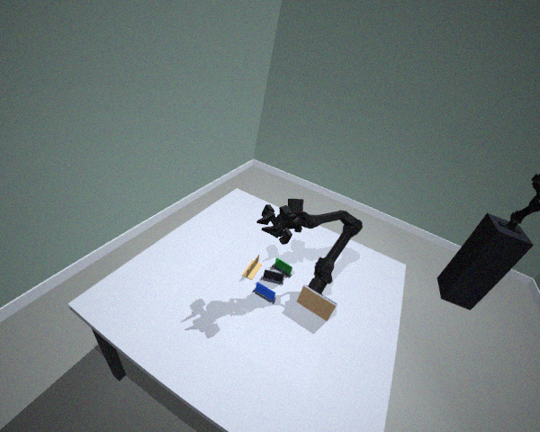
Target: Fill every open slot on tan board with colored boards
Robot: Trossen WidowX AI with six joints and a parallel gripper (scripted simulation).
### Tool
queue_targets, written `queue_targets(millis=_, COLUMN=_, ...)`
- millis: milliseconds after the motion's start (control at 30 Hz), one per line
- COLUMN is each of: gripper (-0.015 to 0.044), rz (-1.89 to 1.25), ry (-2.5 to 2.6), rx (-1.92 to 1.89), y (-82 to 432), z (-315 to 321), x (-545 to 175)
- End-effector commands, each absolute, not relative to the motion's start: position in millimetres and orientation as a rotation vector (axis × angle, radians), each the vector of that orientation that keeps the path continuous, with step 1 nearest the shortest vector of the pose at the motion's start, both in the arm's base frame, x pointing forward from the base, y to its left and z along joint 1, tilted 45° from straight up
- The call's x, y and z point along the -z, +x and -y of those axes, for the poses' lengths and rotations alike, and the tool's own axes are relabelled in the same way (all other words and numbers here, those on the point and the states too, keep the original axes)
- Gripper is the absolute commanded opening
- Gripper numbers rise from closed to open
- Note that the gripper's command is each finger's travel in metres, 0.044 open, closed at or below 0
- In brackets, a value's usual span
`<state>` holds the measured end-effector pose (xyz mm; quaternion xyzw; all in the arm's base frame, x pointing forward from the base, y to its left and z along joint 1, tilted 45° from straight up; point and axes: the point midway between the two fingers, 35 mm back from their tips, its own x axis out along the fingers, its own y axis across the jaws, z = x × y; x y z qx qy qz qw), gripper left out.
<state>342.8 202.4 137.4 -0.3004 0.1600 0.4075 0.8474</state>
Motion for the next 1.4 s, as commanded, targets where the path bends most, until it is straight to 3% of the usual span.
queue_targets(millis=0, gripper=0.0189, rz=-0.925, ry=-0.403, rx=-0.467, y=339, z=-130, x=-88)
queue_targets(millis=533, gripper=0.0189, rz=-1.423, ry=-0.279, rx=0.212, y=282, z=-30, x=-78)
queue_targets(millis=1033, gripper=0.0189, rz=-1.578, ry=-0.38, rx=0.828, y=228, z=44, x=-132)
queue_targets(millis=1367, gripper=0.0189, rz=-1.579, ry=-0.383, rx=0.837, y=228, z=45, x=-133)
